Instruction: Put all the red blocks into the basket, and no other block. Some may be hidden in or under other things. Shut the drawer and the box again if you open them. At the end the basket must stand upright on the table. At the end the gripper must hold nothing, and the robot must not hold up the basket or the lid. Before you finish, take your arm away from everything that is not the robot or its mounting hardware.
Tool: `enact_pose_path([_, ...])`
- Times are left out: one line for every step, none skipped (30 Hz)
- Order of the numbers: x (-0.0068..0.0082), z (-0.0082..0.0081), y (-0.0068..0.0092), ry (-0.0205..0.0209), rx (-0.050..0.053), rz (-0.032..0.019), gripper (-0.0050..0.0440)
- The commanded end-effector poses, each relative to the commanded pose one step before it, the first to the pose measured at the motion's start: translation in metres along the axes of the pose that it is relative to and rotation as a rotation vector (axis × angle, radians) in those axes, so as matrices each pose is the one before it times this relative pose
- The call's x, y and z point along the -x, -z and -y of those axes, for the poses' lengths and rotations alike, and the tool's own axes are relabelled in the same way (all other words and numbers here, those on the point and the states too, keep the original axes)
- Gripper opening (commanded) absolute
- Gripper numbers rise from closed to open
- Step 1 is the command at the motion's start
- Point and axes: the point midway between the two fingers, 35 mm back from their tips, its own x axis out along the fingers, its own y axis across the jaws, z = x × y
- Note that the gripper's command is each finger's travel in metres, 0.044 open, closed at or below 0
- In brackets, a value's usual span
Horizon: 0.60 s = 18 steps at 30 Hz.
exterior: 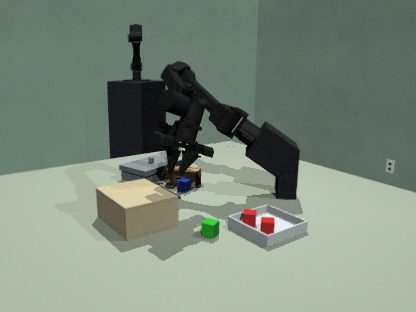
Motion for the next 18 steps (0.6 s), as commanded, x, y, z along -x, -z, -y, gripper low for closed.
enact_pose_path([-0.00541,0.00250,-0.00153,0.00003,-0.0169,0.00680,0.0148])
enact_pose_path([-0.00267,0.00000,0.00000,0.00000,0.0000,0.00000,0.0148])
enact_pose_path([-0.00267,0.00000,0.00000,0.00000,0.0000,0.00000,0.0148])
enact_pose_path([-0.00267,0.00000,0.00000,0.00000,0.0000,0.00000,0.0148])
enact_pose_path([-0.00267,0.00000,0.00000,0.00000,0.0000,0.00000,0.0148])
enact_pose_path([-0.00267,0.00000,0.00000,0.00000,0.0000,0.00000,0.0148])
enact_pose_path([-0.00267,0.00000,0.00000,0.00000,0.0000,0.00000,0.0148])
enact_pose_path([-0.00267,0.00000,0.00000,0.00000,0.0000,0.00000,0.0148])
enact_pose_path([-0.00267,0.00000,0.00000,0.00000,0.0000,0.00000,0.0148])
enact_pose_path([-0.00267,0.00000,0.00000,0.00000,0.0000,0.00000,0.0148])
enact_pose_path([0.00000,0.00000,0.00000,0.00000,0.0000,0.00000,0.0148])
enact_pose_path([0.00000,0.00000,0.00000,0.00000,0.0000,0.00000,0.0148])
enact_pose_path([-0.00267,0.00000,0.00000,0.00000,0.0000,0.00000,0.0148])
enact_pose_path([-0.00267,0.00000,0.00000,0.00000,0.0000,0.00000,0.0148])
enact_pose_path([-0.00267,0.00000,0.00000,0.00000,0.0000,0.00000,0.0148])
enact_pose_path([-0.00267,0.00000,0.00000,0.00000,0.0000,0.00000,0.0148])
enact_pose_path([-0.00267,0.00000,0.00000,0.00000,0.0000,0.00000,0.0148])
enact_pose_path([-0.00267,0.00000,0.00000,0.00000,0.0000,0.00000,0.0148])
